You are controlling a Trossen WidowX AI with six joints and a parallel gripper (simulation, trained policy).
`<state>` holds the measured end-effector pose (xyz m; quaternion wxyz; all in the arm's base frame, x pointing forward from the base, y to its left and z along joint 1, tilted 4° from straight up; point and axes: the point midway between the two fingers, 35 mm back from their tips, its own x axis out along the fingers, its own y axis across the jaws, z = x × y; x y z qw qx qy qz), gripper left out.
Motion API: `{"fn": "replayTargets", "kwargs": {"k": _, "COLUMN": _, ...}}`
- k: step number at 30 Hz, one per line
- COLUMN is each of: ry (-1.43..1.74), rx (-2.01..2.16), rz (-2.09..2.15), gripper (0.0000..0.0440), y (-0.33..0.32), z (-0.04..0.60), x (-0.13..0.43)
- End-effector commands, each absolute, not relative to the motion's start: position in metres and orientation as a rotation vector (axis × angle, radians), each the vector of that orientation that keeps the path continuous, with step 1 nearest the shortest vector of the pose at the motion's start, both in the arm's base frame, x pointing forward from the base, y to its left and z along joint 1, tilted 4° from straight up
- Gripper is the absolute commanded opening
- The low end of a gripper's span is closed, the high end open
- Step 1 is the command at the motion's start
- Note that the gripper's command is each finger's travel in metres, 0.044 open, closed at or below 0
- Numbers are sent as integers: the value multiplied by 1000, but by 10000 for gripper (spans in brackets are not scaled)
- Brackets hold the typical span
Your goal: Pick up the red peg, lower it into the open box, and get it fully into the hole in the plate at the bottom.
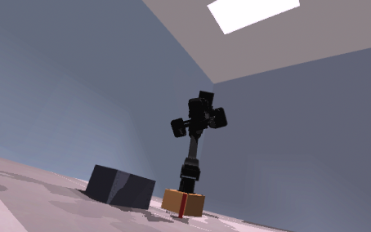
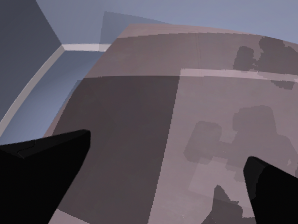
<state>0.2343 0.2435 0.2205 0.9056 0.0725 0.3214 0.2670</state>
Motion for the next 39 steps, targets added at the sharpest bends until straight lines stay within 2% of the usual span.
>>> {"fn": "replayTargets", "kwargs": {"k": 1, "ry": 742, "rx": 190, "rz": 493, "gripper": 440, "y": 237, "z": 205, "x": 233}}
{"fn": "replayTargets", "kwargs": {"k": 23, "ry": 1230, "rx": 454, "rz": -78, "gripper": 440, "y": 175, "z": 114, "x": 196}}
{"fn": "replayTargets", "kwargs": {"k": 39, "ry": 1396, "rx": 604, "rz": -519, "gripper": 419, "y": 144, "z": 59, "x": 168}}
